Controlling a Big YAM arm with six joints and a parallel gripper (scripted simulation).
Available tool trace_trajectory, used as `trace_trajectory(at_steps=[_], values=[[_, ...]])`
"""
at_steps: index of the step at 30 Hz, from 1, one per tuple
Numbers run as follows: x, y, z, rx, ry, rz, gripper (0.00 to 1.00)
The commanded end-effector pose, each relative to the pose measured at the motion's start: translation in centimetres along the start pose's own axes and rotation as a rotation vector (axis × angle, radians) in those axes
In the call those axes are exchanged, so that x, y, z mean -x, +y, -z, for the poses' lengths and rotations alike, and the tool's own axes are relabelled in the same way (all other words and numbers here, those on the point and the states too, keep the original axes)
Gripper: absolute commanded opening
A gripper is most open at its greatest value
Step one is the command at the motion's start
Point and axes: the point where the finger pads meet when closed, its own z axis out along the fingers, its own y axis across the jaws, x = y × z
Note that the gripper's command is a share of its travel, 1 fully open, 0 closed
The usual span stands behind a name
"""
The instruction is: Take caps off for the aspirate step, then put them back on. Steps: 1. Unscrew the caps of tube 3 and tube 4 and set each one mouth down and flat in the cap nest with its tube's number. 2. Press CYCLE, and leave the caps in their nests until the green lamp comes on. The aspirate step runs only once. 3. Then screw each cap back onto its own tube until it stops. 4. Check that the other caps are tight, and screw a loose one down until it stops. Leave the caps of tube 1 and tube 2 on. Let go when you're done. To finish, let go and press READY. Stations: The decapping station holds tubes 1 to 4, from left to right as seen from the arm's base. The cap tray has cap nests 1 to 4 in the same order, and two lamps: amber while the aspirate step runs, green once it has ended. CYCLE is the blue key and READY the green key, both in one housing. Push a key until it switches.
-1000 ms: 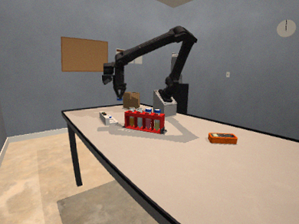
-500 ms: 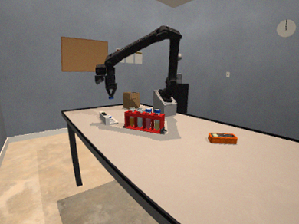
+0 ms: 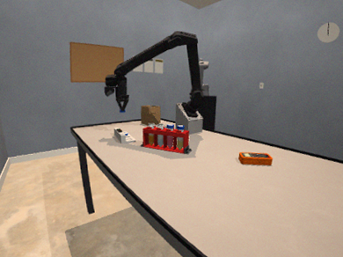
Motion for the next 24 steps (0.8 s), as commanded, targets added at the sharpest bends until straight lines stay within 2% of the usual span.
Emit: trace_trajectory(at_steps=[1,3,5,9,11,24], values=[[1.1,-0.1,0.9,-0.008,-0.019,0.017,0.00],[1.1,-0.1,0.9,-0.008,-0.019,0.017,0.00],[0.1,0.1,-2.0,0.003,0.014,0.003,0.00],[0.1,0.1,-4.0,0.003,0.015,0.003,0.00],[0.1,0.1,-4.0,0.003,0.015,0.003,0.00],[-0.2,0.1,-10.5,0.004,0.016,0.003,0.00]])
